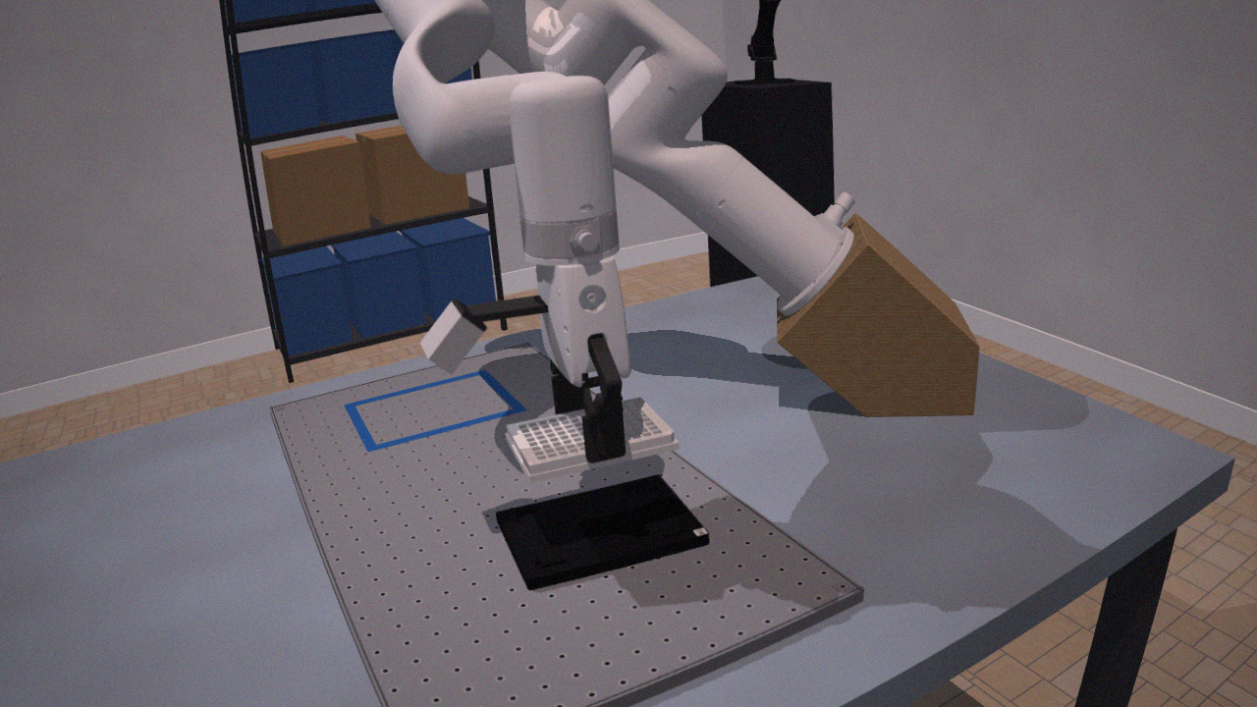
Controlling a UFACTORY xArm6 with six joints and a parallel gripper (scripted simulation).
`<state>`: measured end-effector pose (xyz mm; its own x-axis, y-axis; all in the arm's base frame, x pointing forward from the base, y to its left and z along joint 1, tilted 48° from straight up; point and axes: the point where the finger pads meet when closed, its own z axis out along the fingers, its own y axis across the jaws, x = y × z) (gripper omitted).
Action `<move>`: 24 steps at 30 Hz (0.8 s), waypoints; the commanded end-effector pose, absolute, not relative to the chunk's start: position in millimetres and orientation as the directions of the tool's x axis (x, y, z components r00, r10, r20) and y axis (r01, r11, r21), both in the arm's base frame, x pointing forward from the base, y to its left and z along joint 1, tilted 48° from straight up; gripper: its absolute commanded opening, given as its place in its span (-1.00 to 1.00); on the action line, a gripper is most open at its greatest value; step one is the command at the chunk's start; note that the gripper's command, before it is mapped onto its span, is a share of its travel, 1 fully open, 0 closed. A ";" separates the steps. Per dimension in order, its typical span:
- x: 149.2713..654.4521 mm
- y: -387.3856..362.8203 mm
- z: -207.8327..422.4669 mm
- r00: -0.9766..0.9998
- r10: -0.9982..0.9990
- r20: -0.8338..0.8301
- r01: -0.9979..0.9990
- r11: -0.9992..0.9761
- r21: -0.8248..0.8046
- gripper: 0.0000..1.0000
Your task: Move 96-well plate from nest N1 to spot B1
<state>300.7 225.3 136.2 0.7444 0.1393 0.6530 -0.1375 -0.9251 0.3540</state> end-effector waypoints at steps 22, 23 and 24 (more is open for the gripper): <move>302.3 200.8 152.9 0.755 0.258 0.603 -0.040 -0.900 0.434 -1.00; 302.6 198.0 154.6 0.755 0.258 0.603 -0.040 -0.900 0.434 -1.00; 303.0 195.0 156.3 0.755 0.258 0.603 -0.040 -0.900 0.434 -1.00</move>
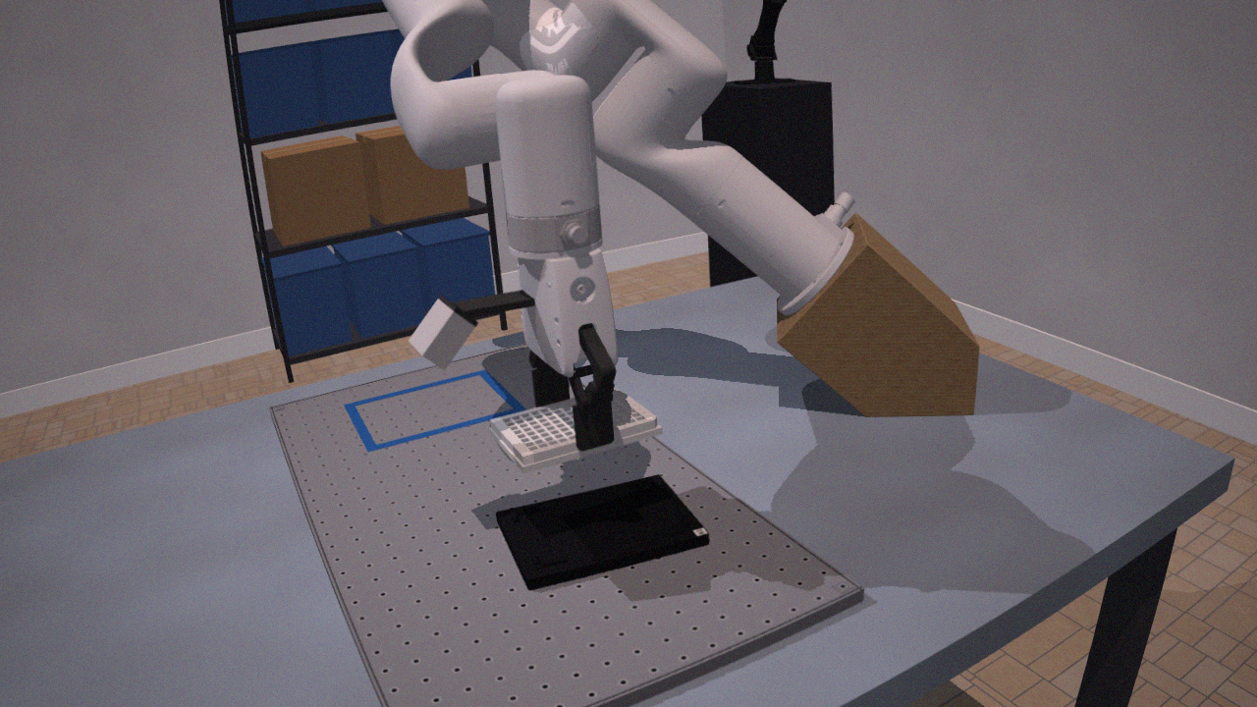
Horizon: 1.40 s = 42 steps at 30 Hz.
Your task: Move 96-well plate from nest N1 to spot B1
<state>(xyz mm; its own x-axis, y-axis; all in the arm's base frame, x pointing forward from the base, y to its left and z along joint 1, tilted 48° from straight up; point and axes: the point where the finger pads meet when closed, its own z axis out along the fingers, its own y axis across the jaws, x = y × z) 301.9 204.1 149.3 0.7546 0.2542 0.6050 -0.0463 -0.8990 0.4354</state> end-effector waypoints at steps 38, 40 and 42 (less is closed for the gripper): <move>313.5 96.9 212.8 0.755 0.258 0.603 -0.040 -0.900 0.435 -1.00; 314.1 91.1 216.1 0.755 0.258 0.603 -0.040 -0.900 0.435 -1.00; 314.7 85.4 219.4 0.755 0.258 0.603 -0.040 -0.900 0.435 -1.00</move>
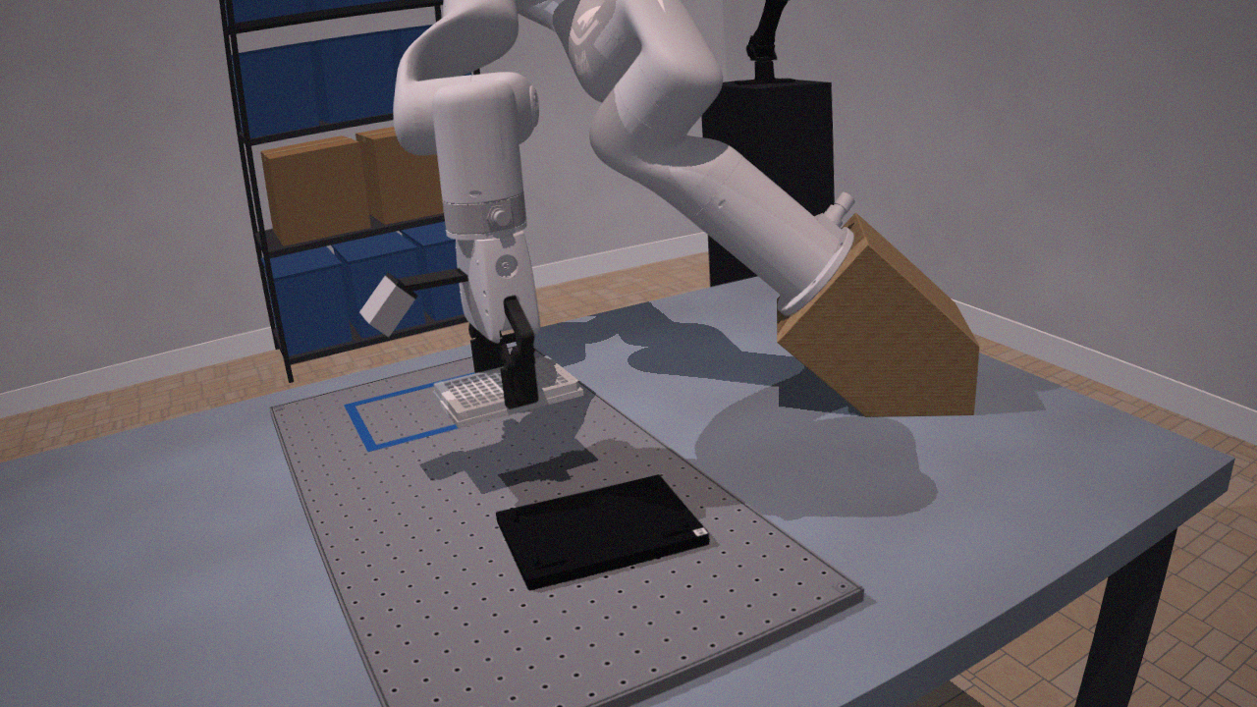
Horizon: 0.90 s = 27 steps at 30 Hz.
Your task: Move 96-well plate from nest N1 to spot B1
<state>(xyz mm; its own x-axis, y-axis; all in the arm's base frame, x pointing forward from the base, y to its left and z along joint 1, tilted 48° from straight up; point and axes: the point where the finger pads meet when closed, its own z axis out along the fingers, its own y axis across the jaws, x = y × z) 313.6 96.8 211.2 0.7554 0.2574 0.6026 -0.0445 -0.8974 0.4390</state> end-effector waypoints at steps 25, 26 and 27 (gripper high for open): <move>321.1 24.8 254.5 0.755 0.258 0.603 -0.041 -0.899 0.435 -1.00; 321.4 21.9 256.1 0.755 0.258 0.603 -0.041 -0.899 0.435 -1.00; 321.7 19.1 257.8 0.755 0.258 0.603 -0.041 -0.899 0.435 -1.00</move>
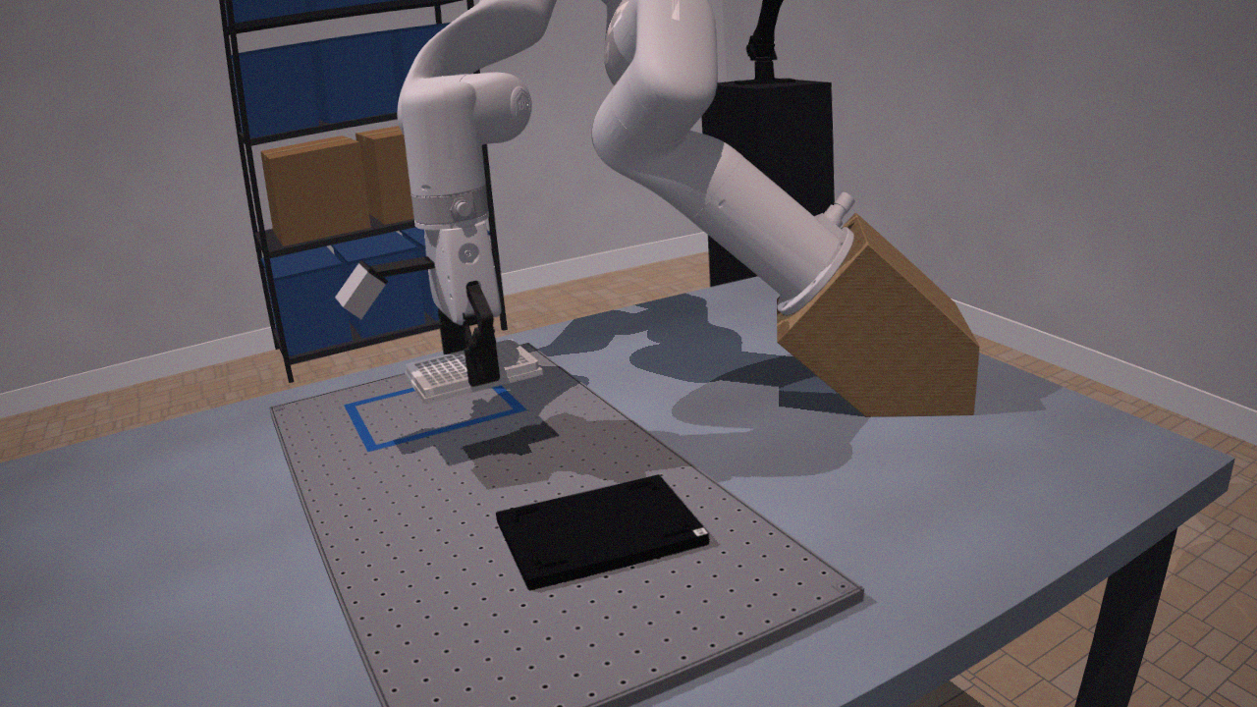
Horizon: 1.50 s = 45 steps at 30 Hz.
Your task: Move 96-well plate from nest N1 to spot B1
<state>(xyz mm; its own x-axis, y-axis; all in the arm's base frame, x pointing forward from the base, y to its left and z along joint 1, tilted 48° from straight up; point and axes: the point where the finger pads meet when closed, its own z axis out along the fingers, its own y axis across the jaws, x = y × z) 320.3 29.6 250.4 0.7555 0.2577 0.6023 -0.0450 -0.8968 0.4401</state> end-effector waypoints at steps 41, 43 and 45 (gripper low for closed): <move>333.0 -87.6 319.5 0.754 0.259 0.604 -0.041 -0.899 0.437 -1.00; 333.4 -92.0 322.0 0.754 0.259 0.604 -0.041 -0.899 0.437 -1.00; 333.5 -92.5 322.3 0.754 0.259 0.604 -0.041 -0.899 0.437 -1.00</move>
<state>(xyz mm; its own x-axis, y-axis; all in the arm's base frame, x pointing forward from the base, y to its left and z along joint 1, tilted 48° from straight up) 331.5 -86.5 318.0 0.7567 0.2555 0.6018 -0.0486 -0.8959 0.4416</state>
